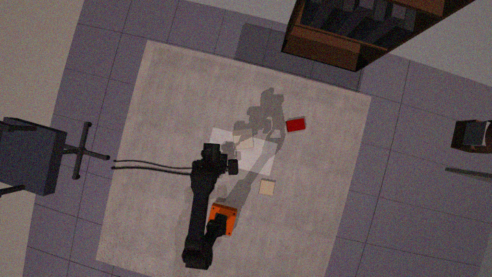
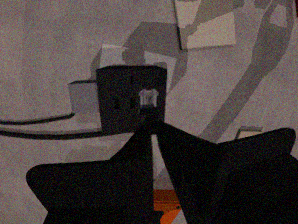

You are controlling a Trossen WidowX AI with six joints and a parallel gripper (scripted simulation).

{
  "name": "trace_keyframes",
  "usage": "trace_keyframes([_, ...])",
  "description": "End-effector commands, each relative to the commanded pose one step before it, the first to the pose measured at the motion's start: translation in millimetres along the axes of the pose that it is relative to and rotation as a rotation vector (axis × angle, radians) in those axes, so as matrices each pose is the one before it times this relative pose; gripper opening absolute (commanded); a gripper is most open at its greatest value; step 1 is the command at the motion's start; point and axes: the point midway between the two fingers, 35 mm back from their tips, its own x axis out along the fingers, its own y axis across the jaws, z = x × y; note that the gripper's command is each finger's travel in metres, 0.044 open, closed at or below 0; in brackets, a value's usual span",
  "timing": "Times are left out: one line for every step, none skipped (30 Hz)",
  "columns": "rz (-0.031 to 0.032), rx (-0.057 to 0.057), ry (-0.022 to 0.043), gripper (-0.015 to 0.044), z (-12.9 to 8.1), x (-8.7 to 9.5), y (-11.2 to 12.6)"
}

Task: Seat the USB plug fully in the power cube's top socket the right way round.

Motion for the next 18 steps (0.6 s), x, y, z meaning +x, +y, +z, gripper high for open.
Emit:
trace_keyframes([-0.00004, -0.1164, -0.00084, 0.0, 0.15, 0.05, -0.01])
trace_keyframes([0.0, -0.0262, 0.0, 0.0, 0.0, 0.0, 0.0])
trace_keyframes([0.0, -0.0262, 0.0, 0.0, 0.0, 0.0, 0.0])
trace_keyframes([0.0, -0.0262, 0.0, 0.0, 0.0, 0.0, 0.0])
trace_keyframes([0.0, -0.0262, 0.0, 0.0, 0.0, 0.0, 0.0])
trace_keyframes([0.0, -0.0262, 0.0, 0.0, 0.0, 0.0, 0.0])
trace_keyframes([0.0, -0.0262, 0.0, 0.0, 0.0, 0.0, 0.0])
trace_keyframes([0.0, -0.0262, 0.0, 0.0, 0.0, 0.0, 0.0])
trace_keyframes([0.0, -0.0262, 0.0, 0.0, 0.0, 0.0, 0.0])
trace_keyframes([0.0, -0.0262, 0.0, 0.0, 0.0, 0.0, 0.0])
trace_keyframes([0.0, -0.0262, 0.0, 0.0, 0.0, 0.0, 0.0])
trace_keyframes([0.0, -0.0262, 0.0, 0.0, 0.0, 0.0, 0.0])
trace_keyframes([0.0, -0.0262, 0.0, 0.0, 0.0, 0.0, 0.0])
trace_keyframes([0.0, -0.0262, 0.0, 0.0, 0.0, 0.0, 0.0])
trace_keyframes([0.0, -0.0262, 0.0, 0.0, 0.0, 0.0, 0.0])
trace_keyframes([0.0, -0.0262, 0.0, 0.0, 0.0, 0.0, 0.0])
trace_keyframes([0.0, -0.0262, 0.0, 0.0, 0.0, 0.0, 0.0])
trace_keyframes([0.0, -0.0262, 0.0, 0.0, 0.0, 0.0, 0.0])
